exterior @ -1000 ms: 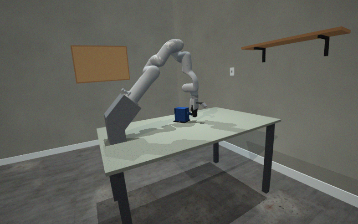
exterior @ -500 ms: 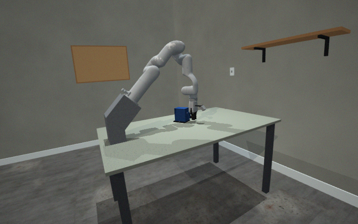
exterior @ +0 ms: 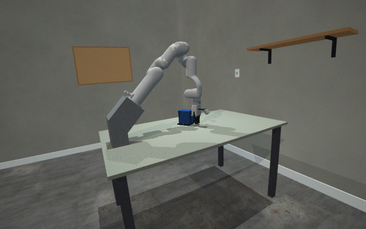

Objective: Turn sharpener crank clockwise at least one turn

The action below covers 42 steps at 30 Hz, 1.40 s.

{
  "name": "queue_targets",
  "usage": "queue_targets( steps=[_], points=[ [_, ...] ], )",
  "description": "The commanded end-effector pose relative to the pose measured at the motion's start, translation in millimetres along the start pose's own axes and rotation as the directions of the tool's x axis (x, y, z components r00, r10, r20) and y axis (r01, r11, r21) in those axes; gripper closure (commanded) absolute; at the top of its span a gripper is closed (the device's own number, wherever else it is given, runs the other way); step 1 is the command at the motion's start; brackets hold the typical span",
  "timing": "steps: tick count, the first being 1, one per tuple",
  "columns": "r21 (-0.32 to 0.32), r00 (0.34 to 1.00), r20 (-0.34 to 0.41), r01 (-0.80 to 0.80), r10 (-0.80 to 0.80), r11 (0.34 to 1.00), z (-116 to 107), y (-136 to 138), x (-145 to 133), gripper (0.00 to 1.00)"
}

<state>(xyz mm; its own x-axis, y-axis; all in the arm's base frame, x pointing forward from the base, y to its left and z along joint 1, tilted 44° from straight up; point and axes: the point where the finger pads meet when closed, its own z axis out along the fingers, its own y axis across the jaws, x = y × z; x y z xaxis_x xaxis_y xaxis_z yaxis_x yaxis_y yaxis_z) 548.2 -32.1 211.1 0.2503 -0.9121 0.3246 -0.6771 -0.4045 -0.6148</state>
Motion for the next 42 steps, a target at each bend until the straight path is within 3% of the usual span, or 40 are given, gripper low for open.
queue_targets(
  steps=[1, 42],
  points=[
    [0.004, 1.000, -0.006, 0.000, 0.000, 1.000, -1, 5, 1, 1.00],
    [0.004, 1.000, -0.006, 0.000, 0.000, 1.000, -8, 22, 1, 1.00]
  ],
)
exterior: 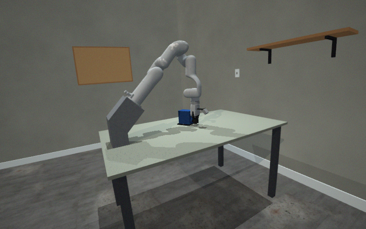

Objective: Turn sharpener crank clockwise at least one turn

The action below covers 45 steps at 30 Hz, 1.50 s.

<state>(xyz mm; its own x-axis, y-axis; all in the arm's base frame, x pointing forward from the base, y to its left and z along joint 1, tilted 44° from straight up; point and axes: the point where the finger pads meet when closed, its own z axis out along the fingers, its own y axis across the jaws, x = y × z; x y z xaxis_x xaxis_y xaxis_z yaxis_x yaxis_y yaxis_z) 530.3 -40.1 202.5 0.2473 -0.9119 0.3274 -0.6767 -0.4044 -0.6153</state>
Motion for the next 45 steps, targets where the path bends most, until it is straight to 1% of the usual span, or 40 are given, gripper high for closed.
queue_targets(
  steps=[1, 17, 27, 32, 34, 36, 41, 45],
  points=[
    [0.003, 1.000, -0.002, 0.000, 0.000, 1.000, -3, 3, 1, 1.00],
    [0.004, 1.000, -0.002, 0.000, 0.000, 1.000, -14, 13, 0, 1.00],
    [0.003, 1.000, -0.002, 0.000, 0.000, 1.000, -24, 19, 0, 1.00],
    [0.003, 1.000, -0.002, 0.000, 0.000, 1.000, -35, 22, 0, 1.00],
    [0.003, 1.000, -0.002, 0.000, 0.000, 1.000, -35, 22, 0, 1.00],
    [0.003, 1.000, -0.002, 0.000, 0.000, 1.000, -42, 22, 0, 1.00],
    [0.003, 1.000, -0.002, 0.000, 0.000, 1.000, -55, 20, 0, 1.00],
    [0.003, 1.000, -0.002, 0.000, 0.000, 1.000, -61, 18, 0, 1.00]
  ],
)
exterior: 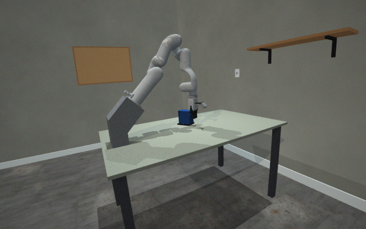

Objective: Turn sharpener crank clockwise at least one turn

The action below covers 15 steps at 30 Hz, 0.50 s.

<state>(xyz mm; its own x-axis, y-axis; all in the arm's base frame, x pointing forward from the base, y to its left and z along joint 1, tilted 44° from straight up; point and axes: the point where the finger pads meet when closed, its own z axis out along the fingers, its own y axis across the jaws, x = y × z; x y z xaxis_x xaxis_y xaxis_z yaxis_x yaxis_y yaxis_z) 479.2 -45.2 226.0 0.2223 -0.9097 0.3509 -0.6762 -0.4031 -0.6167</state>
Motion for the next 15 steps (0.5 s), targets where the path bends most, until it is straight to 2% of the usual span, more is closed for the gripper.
queue_targets(
  steps=[1, 15],
  points=[
    [0.002, 0.999, 0.032, 0.002, -0.002, 1.000, -9.5, -4.6, 1.0, 1.00],
    [0.002, 0.999, 0.032, 0.002, -0.002, 1.000, -11.0, -5.4, 1.0, 1.00]
  ],
)
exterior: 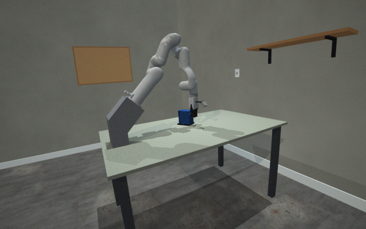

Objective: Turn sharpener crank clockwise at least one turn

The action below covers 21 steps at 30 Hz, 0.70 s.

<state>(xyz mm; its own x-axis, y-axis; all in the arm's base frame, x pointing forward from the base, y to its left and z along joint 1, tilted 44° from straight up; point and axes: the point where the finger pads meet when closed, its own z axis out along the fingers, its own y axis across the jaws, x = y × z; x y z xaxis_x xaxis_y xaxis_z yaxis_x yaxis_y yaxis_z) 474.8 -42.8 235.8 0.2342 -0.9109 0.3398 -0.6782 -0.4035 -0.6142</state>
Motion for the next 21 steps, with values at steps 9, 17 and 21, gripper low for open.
queue_targets(
  steps=[9, 17, 21],
  points=[
    [0.005, 1.000, 0.016, 0.001, -0.001, 1.000, -1, -1, 1, 1.00],
    [0.005, 1.000, 0.016, 0.001, -0.001, 1.000, -8, -6, 1, 1.00],
    [0.005, 1.000, 0.016, 0.001, -0.001, 1.000, -14, -12, 1, 1.00]
  ],
)
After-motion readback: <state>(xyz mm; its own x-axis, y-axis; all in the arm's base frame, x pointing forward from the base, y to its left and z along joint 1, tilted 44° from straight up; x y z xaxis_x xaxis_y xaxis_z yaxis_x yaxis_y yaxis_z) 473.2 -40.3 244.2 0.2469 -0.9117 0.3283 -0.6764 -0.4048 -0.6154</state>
